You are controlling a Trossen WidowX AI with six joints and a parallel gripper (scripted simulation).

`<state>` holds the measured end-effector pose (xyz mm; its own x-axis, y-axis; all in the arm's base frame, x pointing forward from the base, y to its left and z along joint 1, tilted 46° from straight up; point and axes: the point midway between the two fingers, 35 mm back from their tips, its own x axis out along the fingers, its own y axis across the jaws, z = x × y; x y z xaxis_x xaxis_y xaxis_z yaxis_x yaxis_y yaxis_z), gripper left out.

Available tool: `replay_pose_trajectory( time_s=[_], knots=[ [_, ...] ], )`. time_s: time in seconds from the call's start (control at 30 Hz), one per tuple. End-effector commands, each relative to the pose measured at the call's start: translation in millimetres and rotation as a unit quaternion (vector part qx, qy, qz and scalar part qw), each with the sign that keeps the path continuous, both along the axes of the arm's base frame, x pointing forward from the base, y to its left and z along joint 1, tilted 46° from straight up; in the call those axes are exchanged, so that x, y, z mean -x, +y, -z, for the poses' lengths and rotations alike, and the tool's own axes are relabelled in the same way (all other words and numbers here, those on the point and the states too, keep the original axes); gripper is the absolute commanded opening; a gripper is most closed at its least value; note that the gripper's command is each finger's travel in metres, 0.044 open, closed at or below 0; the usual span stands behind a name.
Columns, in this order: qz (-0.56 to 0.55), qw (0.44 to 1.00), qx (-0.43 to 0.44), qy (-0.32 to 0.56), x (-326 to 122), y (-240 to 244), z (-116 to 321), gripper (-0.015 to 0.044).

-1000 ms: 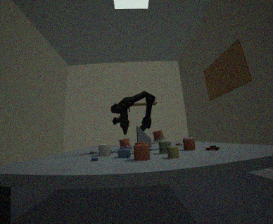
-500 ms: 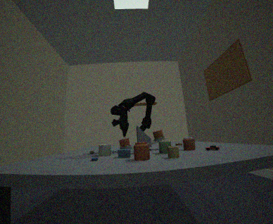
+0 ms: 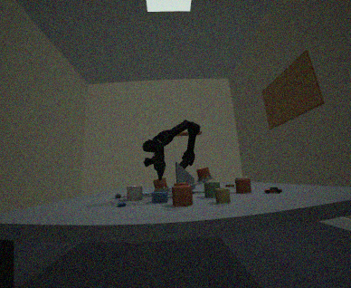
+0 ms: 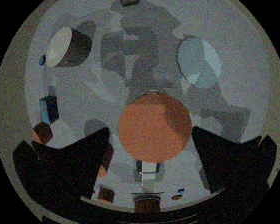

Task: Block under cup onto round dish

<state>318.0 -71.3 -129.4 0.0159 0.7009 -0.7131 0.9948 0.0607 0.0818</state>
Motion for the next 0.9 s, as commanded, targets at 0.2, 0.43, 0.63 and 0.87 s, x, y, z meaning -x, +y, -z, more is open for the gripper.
replay_pose_trajectory(
  time_s=[0.2, 0.43, 0.63, 0.87],
  knots=[
    [0.003, 1.0, -0.005, 0.004, 2.2, 13.1, 12.2, 0.044],
    [0.003, 1.0, -0.005, 0.004, 2.7, 21.4, 19.7, 0.044],
    [0.003, 1.0, -0.006, 0.004, 3.3, 26.7, 24.4, 0.044],
    [0.003, 1.0, -0.006, 0.004, 3.3, 26.7, 24.4, 0.0354]
  ],
)
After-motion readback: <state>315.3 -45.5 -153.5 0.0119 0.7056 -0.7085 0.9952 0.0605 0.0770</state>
